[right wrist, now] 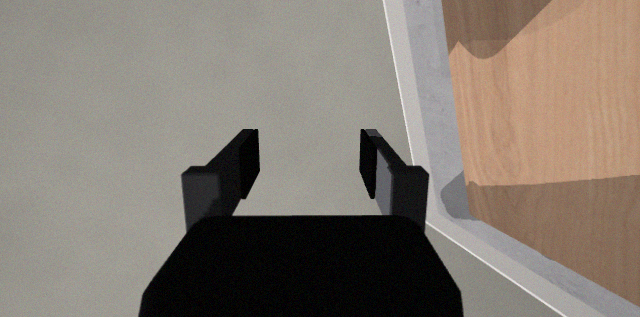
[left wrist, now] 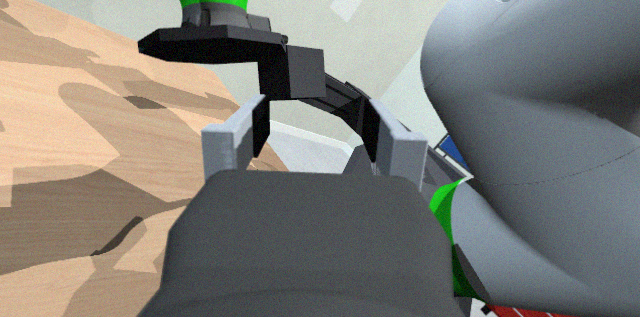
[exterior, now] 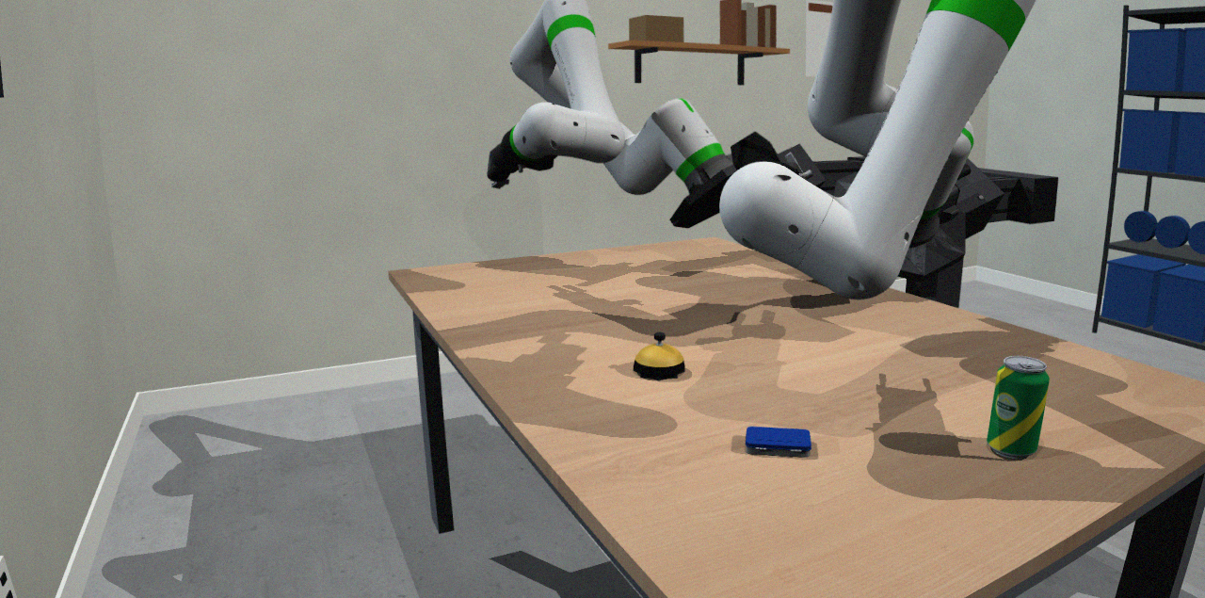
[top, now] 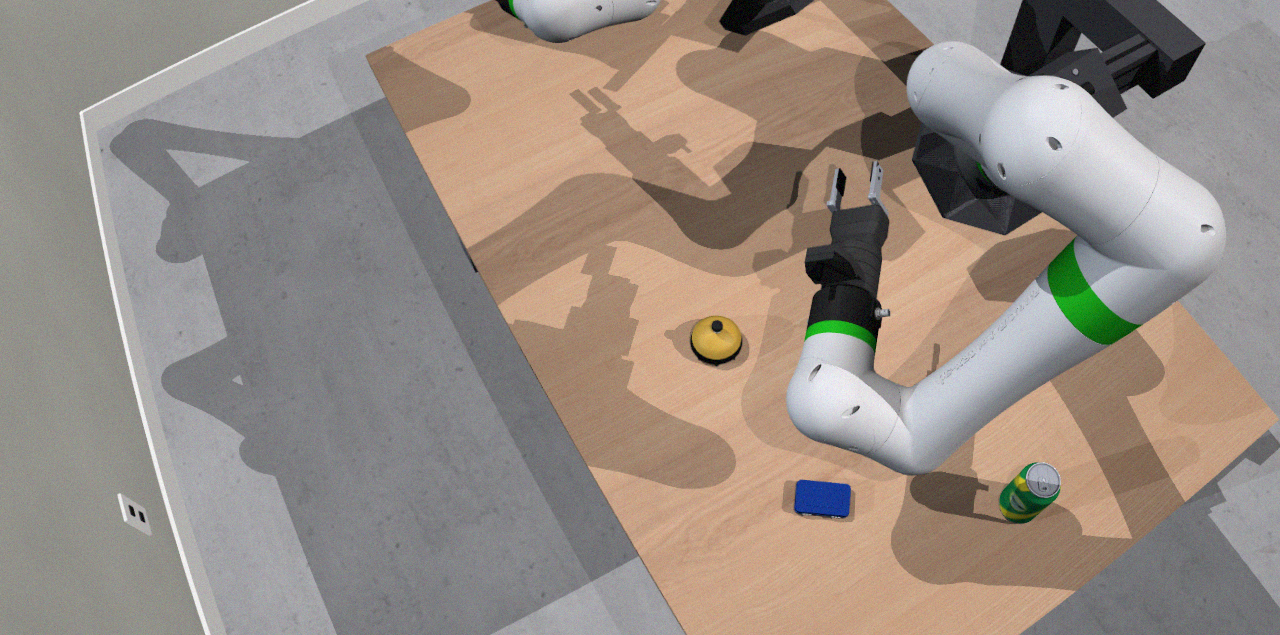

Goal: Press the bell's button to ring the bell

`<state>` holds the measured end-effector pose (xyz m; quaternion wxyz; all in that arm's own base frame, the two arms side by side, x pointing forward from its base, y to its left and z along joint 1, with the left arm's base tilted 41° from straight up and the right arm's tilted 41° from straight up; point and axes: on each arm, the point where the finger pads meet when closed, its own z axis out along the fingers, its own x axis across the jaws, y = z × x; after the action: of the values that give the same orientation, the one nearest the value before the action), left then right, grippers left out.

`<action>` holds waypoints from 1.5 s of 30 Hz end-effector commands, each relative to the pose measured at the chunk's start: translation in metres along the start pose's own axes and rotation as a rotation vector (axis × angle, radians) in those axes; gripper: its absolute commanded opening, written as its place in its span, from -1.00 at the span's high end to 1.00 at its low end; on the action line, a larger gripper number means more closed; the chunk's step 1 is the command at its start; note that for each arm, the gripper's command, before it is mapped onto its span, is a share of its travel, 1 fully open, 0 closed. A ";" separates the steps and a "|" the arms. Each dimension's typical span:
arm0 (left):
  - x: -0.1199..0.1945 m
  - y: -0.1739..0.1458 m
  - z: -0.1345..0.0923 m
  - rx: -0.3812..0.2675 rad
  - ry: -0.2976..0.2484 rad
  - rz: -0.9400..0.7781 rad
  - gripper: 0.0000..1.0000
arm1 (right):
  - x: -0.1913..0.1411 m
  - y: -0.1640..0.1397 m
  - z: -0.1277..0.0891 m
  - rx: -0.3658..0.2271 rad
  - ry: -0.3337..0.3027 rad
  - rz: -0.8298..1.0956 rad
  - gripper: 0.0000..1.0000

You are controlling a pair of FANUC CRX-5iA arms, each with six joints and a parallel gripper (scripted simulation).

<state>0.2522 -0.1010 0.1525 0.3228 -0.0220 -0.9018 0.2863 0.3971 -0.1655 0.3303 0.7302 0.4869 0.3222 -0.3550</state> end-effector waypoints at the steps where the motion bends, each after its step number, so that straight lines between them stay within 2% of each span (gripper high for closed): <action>1: 0.000 -0.001 0.000 0.000 0.000 0.001 -1.00 | -0.016 -0.030 0.060 0.200 -0.029 -0.042 -1.00; 4: 0.000 -0.001 0.000 0.000 0.000 0.001 -1.00 | -0.029 -0.058 0.089 0.347 -0.035 -0.064 -1.00; 6: 0.000 -0.001 0.000 0.000 0.000 0.001 -1.00 | -0.029 -0.058 0.089 0.347 -0.035 -0.064 -1.00; 8: 0.000 -0.001 0.000 0.000 0.000 0.001 -1.00 | -0.045 -0.094 0.117 0.519 -0.031 -0.080 -1.00; 13: 0.000 -0.001 0.000 0.000 0.000 0.001 -1.00 | -0.069 -0.144 0.146 0.747 -0.006 -0.082 -1.00; 21: 0.000 -0.001 0.000 0.000 0.000 0.001 -1.00 | -0.109 -0.222 0.170 1.093 0.080 -0.028 -1.00; 23: 0.000 -0.001 0.000 0.000 0.000 0.001 -1.00 | -0.109 -0.222 0.170 1.093 0.080 -0.028 -1.00; 25: 0.000 -0.001 0.000 0.000 0.000 0.001 -1.00 | -0.127 -0.253 0.173 1.228 0.133 0.023 -1.00; 31: 0.000 -0.001 0.000 0.000 0.000 0.001 -1.00 | -0.155 -0.294 0.172 1.407 0.233 0.140 -1.00; 36: 0.000 -0.001 0.000 0.000 0.000 0.001 -1.00 | -0.180 -0.319 0.168 1.515 0.326 0.273 -1.00; 38: 0.000 -0.001 0.000 0.000 0.000 0.001 -1.00 | -0.190 -0.327 0.166 1.544 0.362 0.332 -1.00; 40: 0.000 -0.001 0.000 0.000 0.000 0.001 -1.00 | -0.190 -0.327 0.166 1.544 0.362 0.332 -1.00; 42: 0.000 -0.001 0.000 0.000 0.000 0.001 -1.00 | -0.209 -0.337 0.163 1.576 0.426 0.446 -1.00; 45: 0.000 -0.001 0.000 0.000 0.000 0.001 -1.00 | -0.226 -0.342 0.161 1.581 0.471 0.540 -1.00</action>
<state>0.2522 -0.1010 0.1525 0.3228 -0.0220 -0.9018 0.2863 0.0313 -0.3680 0.3895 0.1710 0.9556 0.0110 -0.2399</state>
